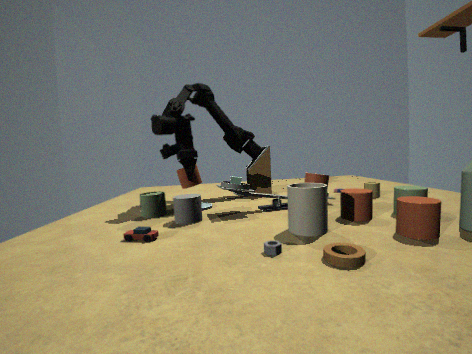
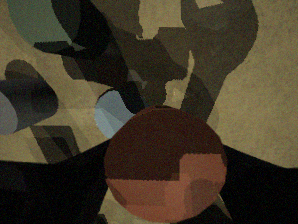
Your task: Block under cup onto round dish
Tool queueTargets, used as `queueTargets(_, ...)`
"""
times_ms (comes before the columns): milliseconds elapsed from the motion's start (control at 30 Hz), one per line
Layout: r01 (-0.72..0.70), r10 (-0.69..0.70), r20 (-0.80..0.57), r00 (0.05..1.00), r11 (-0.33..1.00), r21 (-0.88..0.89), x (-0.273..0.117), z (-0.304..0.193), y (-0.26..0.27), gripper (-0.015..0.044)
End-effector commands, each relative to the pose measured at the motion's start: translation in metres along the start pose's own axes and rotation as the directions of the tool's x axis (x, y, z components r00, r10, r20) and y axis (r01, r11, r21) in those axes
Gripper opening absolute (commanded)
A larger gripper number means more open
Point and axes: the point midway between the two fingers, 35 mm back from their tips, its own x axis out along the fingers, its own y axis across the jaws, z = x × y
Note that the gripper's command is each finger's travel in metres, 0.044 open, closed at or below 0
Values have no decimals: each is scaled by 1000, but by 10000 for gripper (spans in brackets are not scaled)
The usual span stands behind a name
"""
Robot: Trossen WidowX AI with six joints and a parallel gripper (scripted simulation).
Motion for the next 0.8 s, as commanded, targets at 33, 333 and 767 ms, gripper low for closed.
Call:
queueTargets(33,3,-3,40,999,1000,-12,4,3,-30,0)
queueTargets(333,14,-13,67,998,1000,-20,17,5,-46,0)
queueTargets(767,15,-14,69,998,1000,-21,49,7,-48,0)
